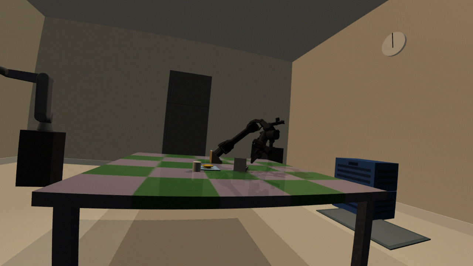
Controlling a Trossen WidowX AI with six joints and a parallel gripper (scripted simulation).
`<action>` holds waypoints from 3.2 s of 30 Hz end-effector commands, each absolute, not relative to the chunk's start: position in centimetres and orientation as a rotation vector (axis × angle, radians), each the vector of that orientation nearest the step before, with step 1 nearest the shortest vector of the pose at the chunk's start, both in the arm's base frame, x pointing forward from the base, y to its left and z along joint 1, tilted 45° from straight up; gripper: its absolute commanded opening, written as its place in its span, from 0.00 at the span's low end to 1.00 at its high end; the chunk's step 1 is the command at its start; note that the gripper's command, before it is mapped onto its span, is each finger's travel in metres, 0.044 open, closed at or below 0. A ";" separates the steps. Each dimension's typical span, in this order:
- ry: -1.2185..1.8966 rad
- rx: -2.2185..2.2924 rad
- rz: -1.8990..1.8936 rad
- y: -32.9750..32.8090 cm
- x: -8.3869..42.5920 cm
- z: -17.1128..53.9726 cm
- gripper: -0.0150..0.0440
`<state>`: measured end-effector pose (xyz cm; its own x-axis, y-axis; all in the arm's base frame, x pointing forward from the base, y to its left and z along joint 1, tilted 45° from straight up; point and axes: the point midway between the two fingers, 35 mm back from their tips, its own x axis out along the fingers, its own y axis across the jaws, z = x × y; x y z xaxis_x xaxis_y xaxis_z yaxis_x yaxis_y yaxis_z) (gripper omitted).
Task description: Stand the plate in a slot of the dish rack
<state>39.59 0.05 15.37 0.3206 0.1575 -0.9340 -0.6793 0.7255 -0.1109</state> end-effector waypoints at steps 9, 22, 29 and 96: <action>1.287 -0.213 0.571 -8.6 38.1 11.3 0.93; 1.348 0.215 0.530 -16.8 34.3 7.7 0.93; 1.323 0.459 0.495 -20.9 31.6 6.1 0.93; 1.370 0.734 0.450 -12.9 30.2 -7.3 0.93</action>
